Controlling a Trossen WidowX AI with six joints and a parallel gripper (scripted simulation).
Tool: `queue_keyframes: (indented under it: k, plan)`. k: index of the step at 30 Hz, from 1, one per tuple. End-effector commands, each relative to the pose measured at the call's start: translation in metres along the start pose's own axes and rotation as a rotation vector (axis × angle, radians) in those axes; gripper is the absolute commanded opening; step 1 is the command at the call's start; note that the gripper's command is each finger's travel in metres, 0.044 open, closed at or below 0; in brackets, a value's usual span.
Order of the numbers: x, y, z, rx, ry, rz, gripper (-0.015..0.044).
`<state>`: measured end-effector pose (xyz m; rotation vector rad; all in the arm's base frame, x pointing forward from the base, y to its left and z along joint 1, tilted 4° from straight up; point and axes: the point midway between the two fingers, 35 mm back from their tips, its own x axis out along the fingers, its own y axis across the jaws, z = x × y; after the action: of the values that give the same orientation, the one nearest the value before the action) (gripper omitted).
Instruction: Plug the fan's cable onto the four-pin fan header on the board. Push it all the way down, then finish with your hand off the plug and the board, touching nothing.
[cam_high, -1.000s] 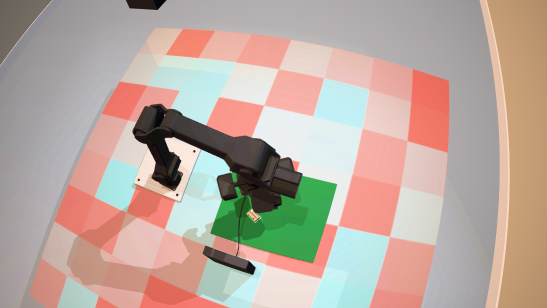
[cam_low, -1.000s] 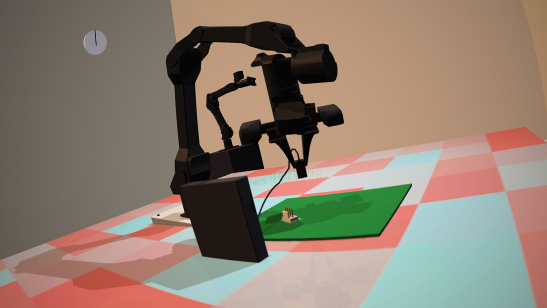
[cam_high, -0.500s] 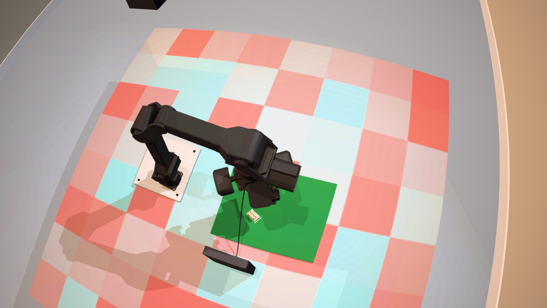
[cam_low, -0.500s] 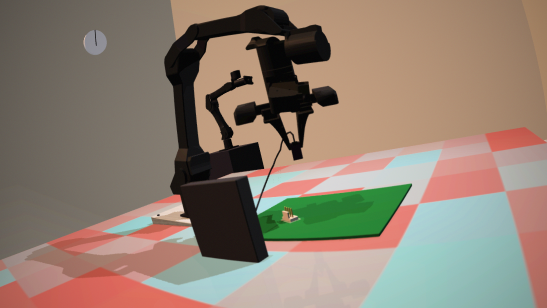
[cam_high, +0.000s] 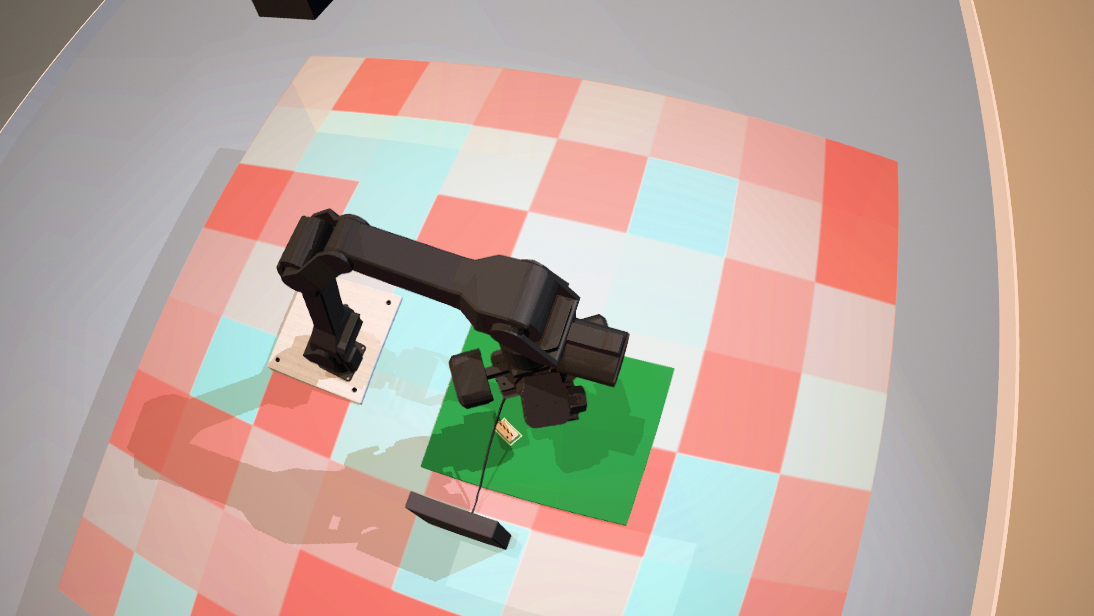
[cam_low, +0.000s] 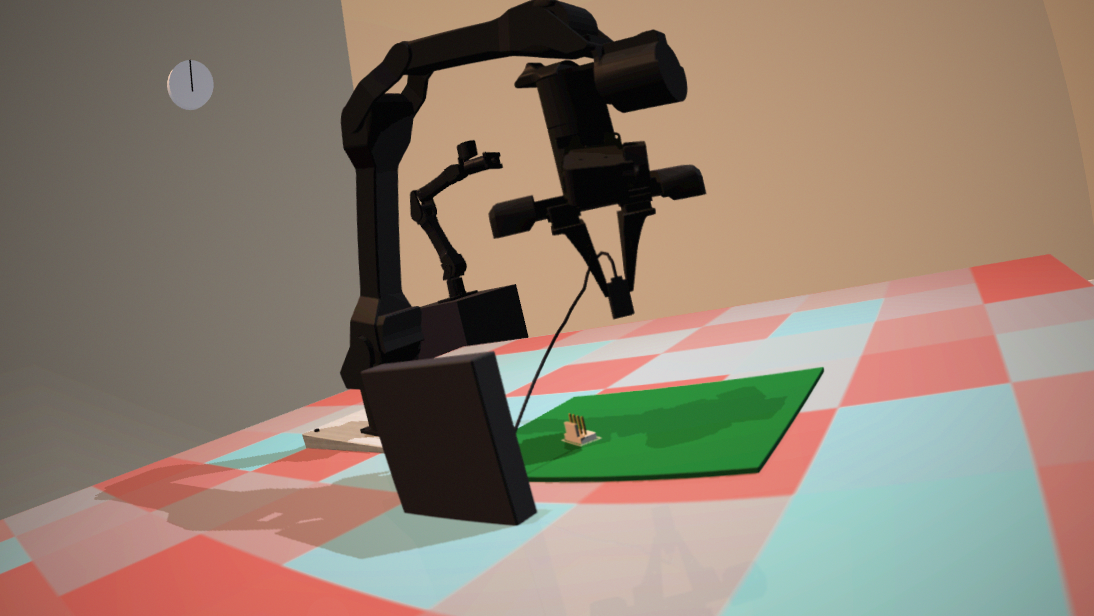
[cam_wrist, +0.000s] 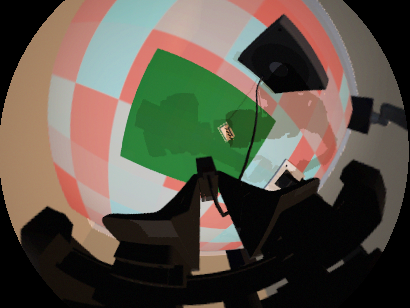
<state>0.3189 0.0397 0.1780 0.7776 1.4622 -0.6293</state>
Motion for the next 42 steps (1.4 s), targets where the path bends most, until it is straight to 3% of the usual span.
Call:
queue_keyframes:
  k: [1, 42]
  plan:
    - [-0.003, 0.008, 0.011, 0.004, -0.044, 0.005, 0.0]
    - [0.03, 0.024, 0.038, -0.023, -0.506, -0.121, 0.0]
